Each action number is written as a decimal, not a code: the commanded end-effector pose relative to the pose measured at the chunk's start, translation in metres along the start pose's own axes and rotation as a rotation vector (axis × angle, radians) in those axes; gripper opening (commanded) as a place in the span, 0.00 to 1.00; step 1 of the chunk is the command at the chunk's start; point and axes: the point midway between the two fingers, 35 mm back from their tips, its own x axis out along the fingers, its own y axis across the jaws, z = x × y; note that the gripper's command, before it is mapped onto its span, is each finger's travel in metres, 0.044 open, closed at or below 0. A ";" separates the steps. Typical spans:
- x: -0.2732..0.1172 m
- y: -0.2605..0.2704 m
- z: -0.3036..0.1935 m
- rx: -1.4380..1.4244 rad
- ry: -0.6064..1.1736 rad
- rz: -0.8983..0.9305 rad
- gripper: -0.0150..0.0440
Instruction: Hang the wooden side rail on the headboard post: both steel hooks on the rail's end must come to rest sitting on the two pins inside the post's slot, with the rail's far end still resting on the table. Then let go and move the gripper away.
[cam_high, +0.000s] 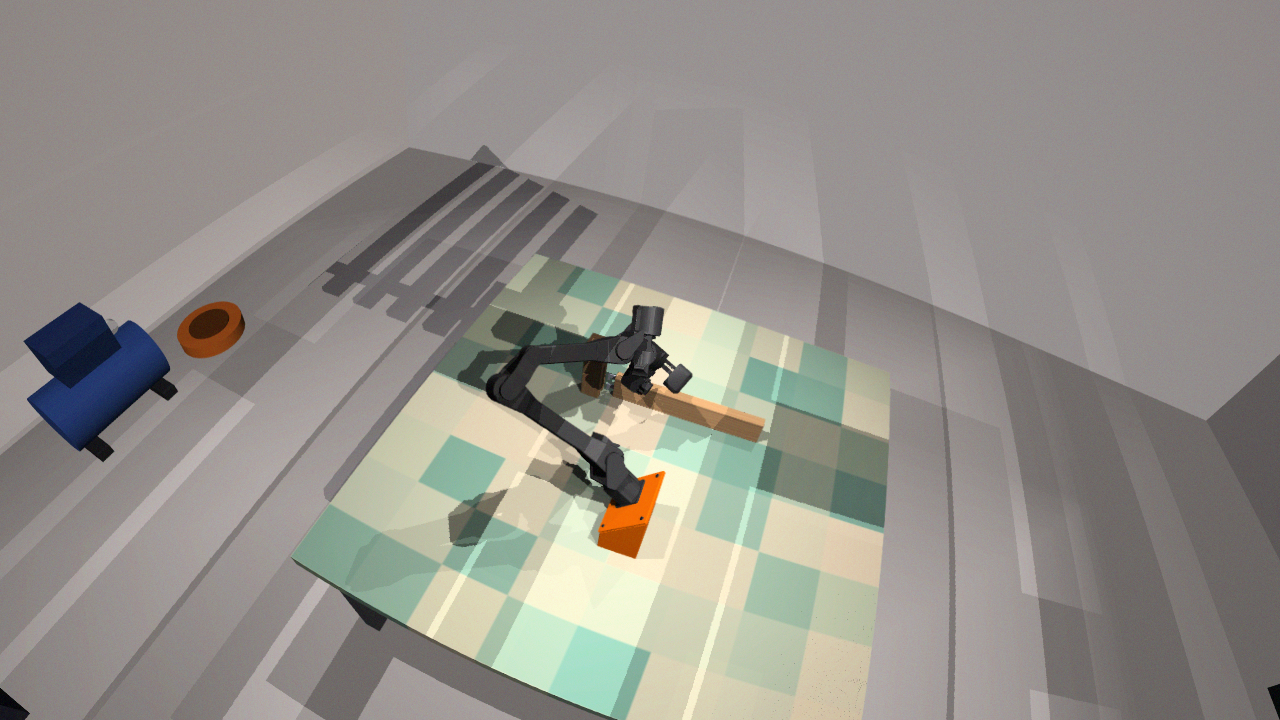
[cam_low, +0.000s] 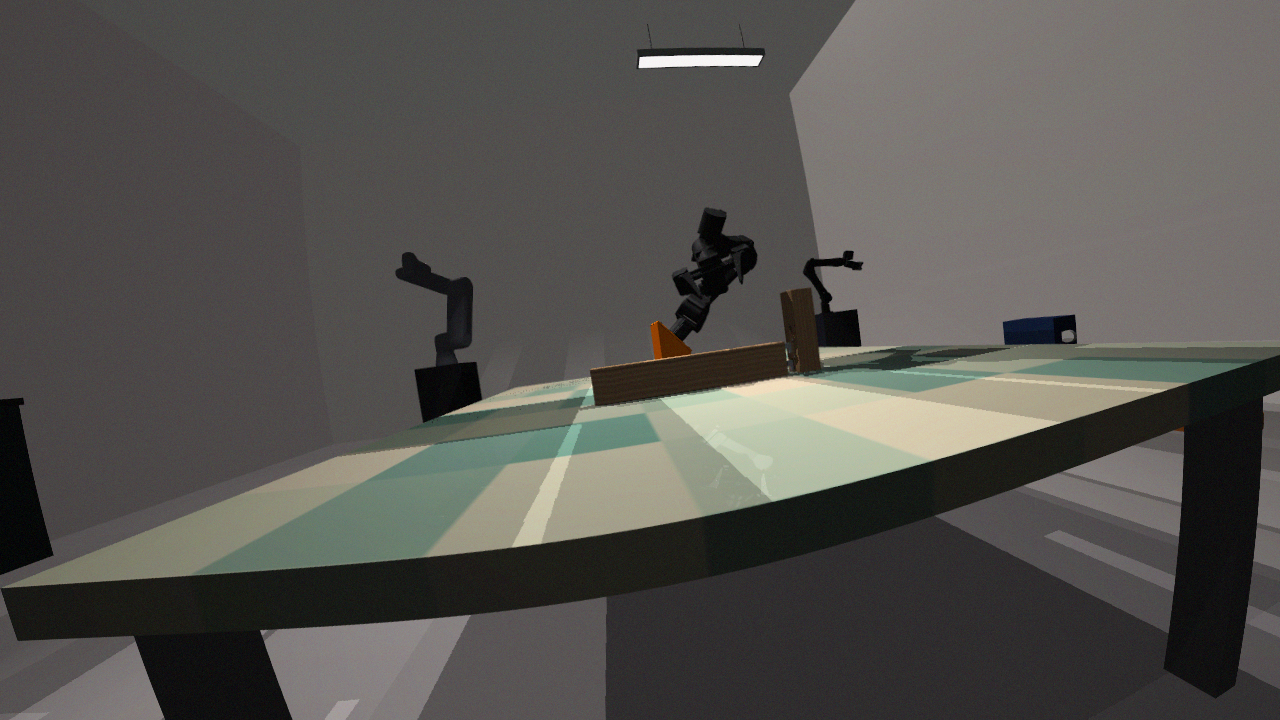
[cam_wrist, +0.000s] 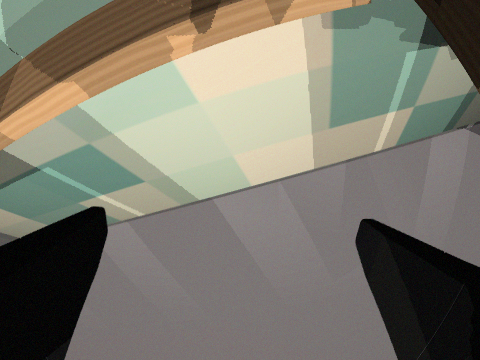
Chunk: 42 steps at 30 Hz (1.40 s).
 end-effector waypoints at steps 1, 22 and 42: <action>0.004 -0.027 0.043 -0.295 -0.111 -0.136 1.00; -0.001 -0.059 0.107 -0.733 -0.226 -0.389 1.00; -0.005 -0.053 0.101 -0.602 -0.225 -0.363 1.00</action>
